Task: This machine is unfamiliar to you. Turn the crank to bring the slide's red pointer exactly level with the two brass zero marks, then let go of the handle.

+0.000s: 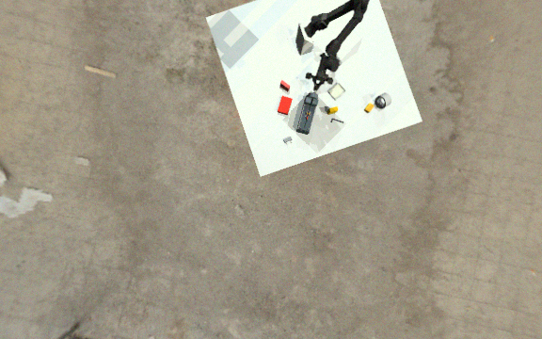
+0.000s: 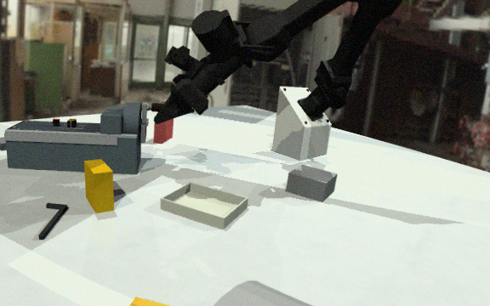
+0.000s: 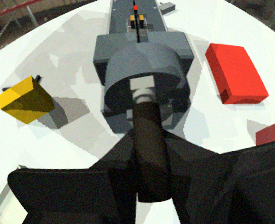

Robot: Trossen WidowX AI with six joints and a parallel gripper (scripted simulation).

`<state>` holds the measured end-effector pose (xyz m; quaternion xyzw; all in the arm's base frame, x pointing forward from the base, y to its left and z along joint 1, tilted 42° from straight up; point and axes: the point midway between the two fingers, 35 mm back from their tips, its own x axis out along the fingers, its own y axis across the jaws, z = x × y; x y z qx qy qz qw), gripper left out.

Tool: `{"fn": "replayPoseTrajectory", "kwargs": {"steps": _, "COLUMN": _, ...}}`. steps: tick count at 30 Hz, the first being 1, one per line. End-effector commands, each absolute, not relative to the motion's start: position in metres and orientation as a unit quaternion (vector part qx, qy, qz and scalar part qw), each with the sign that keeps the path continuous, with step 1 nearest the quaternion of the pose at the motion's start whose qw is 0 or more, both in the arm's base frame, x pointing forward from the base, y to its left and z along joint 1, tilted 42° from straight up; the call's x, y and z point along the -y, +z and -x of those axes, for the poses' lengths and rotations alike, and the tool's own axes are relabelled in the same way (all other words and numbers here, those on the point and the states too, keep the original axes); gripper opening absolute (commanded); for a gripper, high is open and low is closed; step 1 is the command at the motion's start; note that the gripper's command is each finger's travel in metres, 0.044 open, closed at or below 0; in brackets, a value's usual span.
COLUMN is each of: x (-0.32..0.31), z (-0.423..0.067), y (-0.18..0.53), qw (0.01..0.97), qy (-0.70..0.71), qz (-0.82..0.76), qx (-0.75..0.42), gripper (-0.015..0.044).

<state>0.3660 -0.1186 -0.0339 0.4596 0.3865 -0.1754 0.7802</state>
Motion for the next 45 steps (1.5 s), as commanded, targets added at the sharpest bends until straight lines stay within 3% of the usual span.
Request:
{"fn": "replayPoseTrajectory", "kwargs": {"steps": 1, "x": 0.1242, "z": -0.3597, "y": -0.038, "qw": 0.777, "qy": -0.187, "qz": -0.459, "qx": -0.387, "gripper": 0.0}}
{"fn": "replayPoseTrajectory", "kwargs": {"steps": 45, "x": 0.1257, "z": -0.3568, "y": -0.0422, "qw": 0.777, "qy": -0.187, "qz": -0.459, "qx": -0.387, "gripper": 0.0}}
